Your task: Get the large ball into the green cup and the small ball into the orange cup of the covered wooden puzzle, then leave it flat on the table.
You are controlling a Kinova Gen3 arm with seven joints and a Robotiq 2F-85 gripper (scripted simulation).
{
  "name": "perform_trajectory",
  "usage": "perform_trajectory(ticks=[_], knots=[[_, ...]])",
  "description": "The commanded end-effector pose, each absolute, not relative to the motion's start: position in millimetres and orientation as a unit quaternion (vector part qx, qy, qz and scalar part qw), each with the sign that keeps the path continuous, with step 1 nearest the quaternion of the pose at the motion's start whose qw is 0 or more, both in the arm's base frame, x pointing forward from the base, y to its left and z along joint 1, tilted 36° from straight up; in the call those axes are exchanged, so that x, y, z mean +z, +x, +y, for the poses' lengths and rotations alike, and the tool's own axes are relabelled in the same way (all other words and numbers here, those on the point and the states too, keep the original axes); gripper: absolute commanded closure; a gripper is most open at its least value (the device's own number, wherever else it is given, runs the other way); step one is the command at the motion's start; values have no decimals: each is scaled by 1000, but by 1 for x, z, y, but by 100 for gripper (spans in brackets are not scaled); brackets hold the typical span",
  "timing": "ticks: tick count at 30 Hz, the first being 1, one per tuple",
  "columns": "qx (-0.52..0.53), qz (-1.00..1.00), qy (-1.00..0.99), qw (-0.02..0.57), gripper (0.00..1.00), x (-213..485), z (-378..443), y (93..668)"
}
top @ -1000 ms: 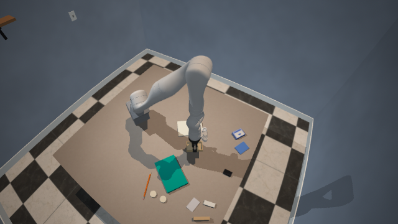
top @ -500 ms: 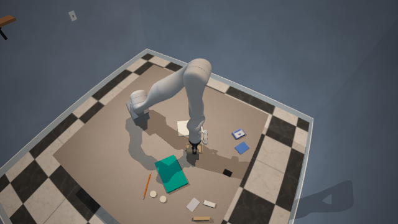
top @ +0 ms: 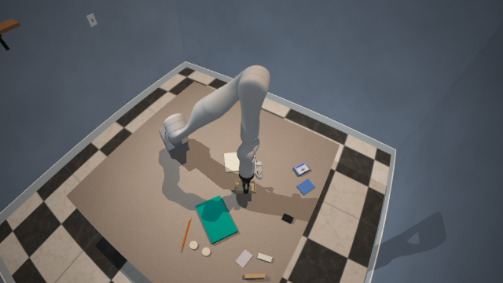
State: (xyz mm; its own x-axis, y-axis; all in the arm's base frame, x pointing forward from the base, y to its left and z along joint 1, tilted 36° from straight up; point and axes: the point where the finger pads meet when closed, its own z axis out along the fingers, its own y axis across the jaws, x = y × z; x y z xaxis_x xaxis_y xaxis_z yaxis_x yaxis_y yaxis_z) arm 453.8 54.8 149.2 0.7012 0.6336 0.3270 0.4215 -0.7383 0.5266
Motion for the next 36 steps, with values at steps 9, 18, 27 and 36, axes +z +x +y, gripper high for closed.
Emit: perform_trajectory(ticks=[9,18,27,36], knots=[[248,305,900,187,28,148,57,454],[248,312,903,164,28,149,57,454],[253,301,897,203,28,148,58,453],[238,304,903,187,28,149,58,454]])
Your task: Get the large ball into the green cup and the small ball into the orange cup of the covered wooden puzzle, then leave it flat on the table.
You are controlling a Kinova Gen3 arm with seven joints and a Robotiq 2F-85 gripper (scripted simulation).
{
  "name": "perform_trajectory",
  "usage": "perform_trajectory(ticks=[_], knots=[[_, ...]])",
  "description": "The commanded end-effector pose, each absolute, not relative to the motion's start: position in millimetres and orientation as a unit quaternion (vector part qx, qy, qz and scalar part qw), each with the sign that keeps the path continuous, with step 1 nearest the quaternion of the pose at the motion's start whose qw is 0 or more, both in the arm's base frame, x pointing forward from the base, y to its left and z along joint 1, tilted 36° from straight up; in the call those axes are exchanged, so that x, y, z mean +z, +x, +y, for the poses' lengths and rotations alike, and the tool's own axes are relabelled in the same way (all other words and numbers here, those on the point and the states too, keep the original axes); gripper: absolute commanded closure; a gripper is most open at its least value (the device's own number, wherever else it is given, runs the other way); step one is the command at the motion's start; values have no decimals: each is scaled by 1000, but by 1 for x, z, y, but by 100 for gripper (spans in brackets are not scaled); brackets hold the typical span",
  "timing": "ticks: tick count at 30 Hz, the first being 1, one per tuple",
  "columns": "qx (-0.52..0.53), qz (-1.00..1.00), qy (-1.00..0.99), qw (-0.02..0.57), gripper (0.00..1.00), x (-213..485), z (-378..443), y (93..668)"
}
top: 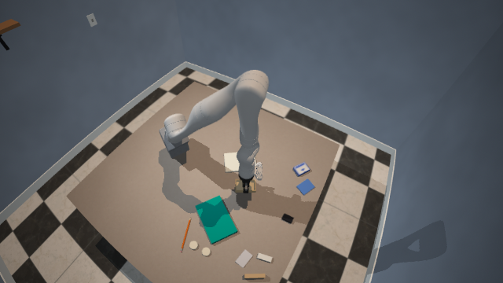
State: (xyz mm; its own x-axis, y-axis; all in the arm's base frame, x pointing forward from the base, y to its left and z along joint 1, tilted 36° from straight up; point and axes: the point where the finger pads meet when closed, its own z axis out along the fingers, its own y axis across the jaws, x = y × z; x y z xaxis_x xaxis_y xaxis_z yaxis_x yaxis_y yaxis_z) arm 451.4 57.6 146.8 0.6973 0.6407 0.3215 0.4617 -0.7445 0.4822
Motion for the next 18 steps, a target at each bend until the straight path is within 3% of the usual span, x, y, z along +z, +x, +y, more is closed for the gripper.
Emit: perform_trajectory(ticks=[1,18], knots=[[244,306,902,181,28,149,57,454],[247,305,901,188,28,149,58,454]])
